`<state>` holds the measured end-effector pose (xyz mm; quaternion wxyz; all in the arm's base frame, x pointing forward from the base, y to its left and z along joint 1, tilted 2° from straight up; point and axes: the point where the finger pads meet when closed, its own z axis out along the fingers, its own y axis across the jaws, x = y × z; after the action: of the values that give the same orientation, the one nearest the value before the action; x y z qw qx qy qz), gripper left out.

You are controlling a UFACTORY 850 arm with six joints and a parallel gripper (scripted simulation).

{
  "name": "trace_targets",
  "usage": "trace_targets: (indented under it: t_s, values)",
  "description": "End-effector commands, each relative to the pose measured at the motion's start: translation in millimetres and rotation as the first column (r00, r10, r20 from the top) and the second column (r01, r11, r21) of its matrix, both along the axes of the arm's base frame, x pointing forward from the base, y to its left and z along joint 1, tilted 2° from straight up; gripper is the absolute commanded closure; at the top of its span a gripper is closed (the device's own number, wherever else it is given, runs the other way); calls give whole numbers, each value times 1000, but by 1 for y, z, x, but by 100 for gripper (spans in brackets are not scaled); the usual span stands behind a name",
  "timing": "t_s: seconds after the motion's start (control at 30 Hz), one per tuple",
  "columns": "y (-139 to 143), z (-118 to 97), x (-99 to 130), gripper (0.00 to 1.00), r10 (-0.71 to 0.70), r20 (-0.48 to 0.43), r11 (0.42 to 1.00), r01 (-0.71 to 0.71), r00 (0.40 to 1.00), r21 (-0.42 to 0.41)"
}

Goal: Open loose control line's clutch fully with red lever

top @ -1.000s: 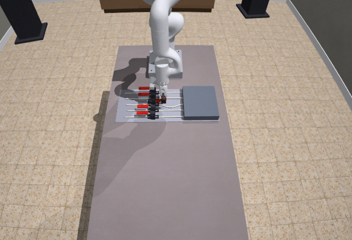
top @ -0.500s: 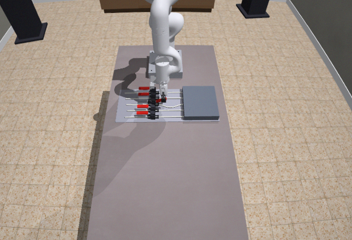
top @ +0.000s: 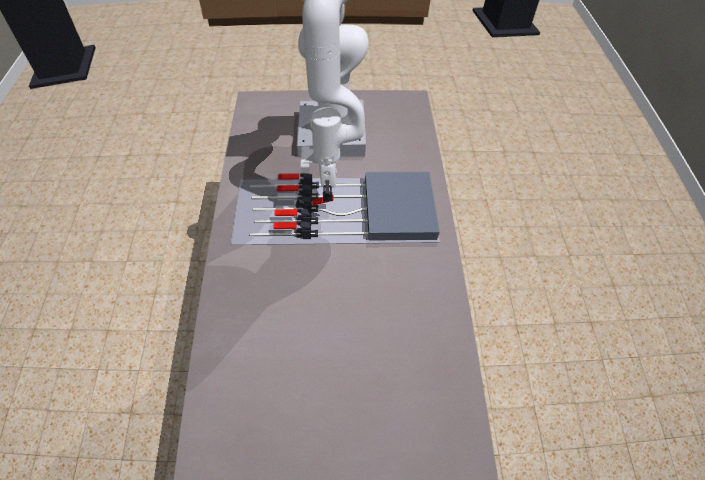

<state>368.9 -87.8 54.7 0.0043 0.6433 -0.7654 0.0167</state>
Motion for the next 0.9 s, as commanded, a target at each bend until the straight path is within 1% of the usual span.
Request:
trace_targets:
  t_s: [0.0,0.27,0.4,0.87]
  values:
    - [0,6,0,0,0,0,1000,0,1000,4]
    - [1,26,0,0,0,0,1000,0,1000,4]
    - [1,33,0,0,0,0,1000,0,1000,4]
    - [1,37,0,0,0,0,1000,0,1000,4]
